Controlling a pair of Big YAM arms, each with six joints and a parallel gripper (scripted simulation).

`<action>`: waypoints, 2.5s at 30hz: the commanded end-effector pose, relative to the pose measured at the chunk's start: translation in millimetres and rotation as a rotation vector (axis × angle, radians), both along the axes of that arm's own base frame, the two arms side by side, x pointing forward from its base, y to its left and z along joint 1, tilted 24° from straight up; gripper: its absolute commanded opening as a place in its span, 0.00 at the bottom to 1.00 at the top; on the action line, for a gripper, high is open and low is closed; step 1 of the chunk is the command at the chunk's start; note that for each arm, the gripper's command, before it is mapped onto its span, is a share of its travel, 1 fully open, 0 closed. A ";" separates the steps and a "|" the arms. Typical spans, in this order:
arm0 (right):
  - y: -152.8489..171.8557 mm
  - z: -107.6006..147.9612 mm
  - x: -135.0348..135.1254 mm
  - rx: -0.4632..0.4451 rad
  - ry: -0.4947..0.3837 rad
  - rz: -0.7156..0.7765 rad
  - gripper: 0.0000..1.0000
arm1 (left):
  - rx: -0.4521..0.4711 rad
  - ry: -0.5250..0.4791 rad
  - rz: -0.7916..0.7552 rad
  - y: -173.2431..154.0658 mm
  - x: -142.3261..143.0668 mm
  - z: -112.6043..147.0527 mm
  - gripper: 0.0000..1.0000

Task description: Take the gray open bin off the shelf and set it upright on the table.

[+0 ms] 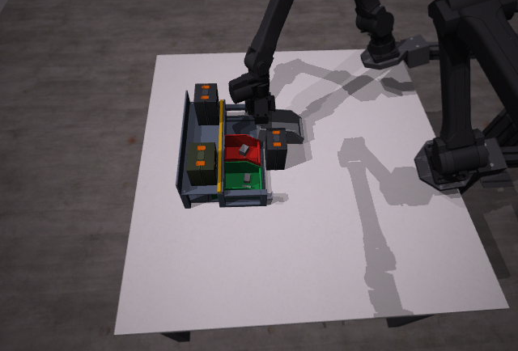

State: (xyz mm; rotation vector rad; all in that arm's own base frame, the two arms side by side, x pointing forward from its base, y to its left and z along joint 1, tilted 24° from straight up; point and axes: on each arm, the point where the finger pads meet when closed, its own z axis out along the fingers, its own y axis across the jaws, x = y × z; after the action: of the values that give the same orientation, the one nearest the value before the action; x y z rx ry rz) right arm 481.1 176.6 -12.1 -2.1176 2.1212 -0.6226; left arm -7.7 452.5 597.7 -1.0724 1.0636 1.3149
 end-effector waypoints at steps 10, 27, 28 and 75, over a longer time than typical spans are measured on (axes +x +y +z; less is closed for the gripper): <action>-3.7 -9.8 1.9 -0.003 0.005 -0.003 0.13 | 0.037 -0.007 0.012 -6.4 -5.5 12.7 1.00; -3.5 -9.7 1.3 -0.003 0.004 -0.003 0.12 | 0.037 -0.007 0.012 -6.4 -5.5 12.7 1.00; -3.4 -9.7 1.2 -0.003 0.004 -0.003 0.12 | 0.037 -0.007 0.012 -6.4 -5.5 12.7 1.00; 1.7 0.4 8.5 0.007 -0.015 -0.002 0.09 | 0.037 -0.007 0.012 -6.4 -5.5 12.7 1.00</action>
State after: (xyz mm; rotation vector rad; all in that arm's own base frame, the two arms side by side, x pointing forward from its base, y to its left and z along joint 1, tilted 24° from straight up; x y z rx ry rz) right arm 481.0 176.6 -12.3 -2.1172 2.1209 -0.6227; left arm -7.7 452.5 597.7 -1.0724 1.0636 1.3149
